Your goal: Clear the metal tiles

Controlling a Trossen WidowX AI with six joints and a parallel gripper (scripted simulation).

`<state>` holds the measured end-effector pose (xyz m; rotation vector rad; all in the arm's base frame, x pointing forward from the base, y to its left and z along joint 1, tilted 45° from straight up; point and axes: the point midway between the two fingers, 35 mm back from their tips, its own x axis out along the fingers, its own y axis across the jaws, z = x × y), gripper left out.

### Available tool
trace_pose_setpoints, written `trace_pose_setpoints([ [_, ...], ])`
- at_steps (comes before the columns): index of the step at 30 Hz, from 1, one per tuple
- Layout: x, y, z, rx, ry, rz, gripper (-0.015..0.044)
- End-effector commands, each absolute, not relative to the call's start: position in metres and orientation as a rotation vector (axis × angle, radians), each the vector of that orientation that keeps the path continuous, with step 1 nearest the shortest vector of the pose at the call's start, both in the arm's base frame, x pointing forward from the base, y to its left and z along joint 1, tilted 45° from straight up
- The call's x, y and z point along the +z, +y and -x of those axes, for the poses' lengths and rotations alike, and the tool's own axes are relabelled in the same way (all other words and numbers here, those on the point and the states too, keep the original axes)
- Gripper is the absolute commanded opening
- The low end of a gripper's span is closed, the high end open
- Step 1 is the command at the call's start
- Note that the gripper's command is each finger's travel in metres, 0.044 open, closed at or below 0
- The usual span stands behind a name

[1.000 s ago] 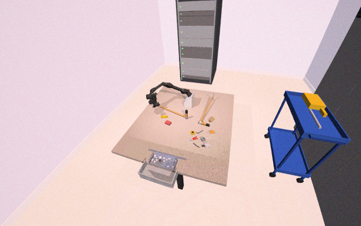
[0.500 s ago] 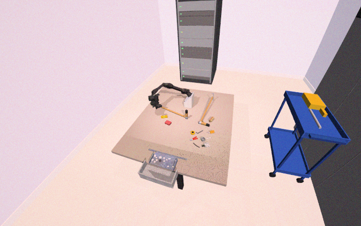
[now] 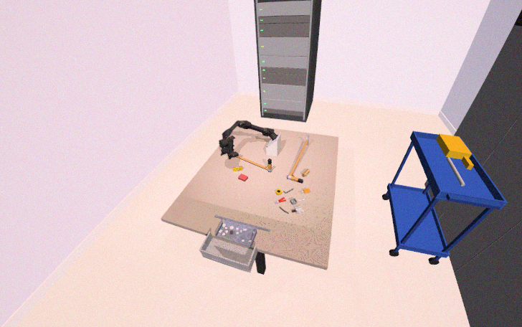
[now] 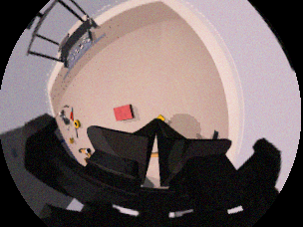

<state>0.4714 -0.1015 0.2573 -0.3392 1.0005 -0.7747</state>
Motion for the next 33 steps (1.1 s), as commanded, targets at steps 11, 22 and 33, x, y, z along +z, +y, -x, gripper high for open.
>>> trace_pose_setpoints([
  [11, 0.241, -0.075, -0.482, -0.762, 0.987, 0.358, 0.0000],
  [22, 0.221, -0.093, -0.492, -0.762, 0.989, 0.354, 0.0000],
  [33, 0.201, -0.112, -0.499, -0.762, 0.990, 0.353, 0.0000],
])
